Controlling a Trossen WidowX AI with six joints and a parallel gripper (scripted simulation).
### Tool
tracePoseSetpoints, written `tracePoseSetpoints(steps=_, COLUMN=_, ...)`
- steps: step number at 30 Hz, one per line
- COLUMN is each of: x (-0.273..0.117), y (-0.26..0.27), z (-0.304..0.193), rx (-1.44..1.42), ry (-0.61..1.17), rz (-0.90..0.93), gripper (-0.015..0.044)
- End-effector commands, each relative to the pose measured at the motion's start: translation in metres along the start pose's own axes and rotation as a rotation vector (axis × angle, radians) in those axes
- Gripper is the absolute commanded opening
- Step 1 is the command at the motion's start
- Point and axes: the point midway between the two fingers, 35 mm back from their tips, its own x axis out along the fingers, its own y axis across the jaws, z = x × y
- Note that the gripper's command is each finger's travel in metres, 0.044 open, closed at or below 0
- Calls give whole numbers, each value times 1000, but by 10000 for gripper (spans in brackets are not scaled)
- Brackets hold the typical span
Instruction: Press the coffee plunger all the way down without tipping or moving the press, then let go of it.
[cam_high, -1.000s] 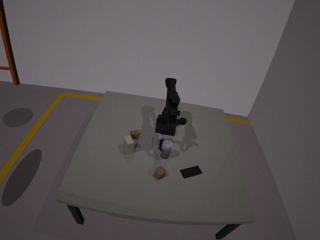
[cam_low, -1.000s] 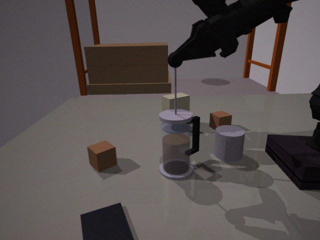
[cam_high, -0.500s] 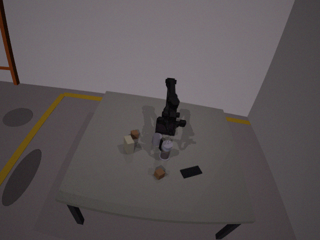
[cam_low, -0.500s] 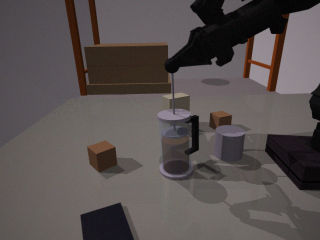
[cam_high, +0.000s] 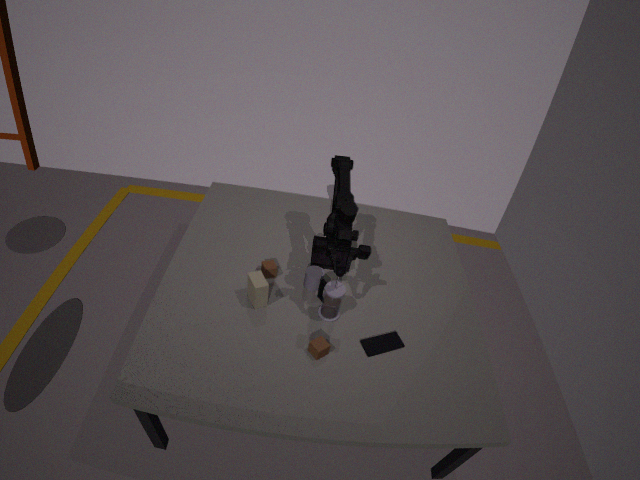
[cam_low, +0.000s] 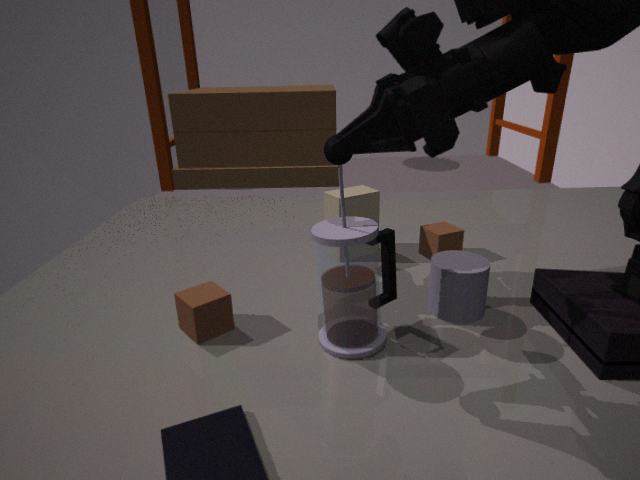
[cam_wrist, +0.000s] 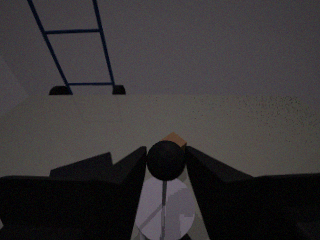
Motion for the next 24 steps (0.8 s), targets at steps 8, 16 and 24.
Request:
tracePoseSetpoints(steps=8, x=16, y=0, z=-37, rx=-7, ry=66, rz=3, gripper=124)
tracePoseSetpoints(steps=16, x=25, y=0, z=-47, rx=-7, ry=66, rz=3, gripper=124)
tracePoseSetpoints(steps=24, x=33, y=-1, z=-46, rx=-7, ry=66, rz=3, gripper=124)
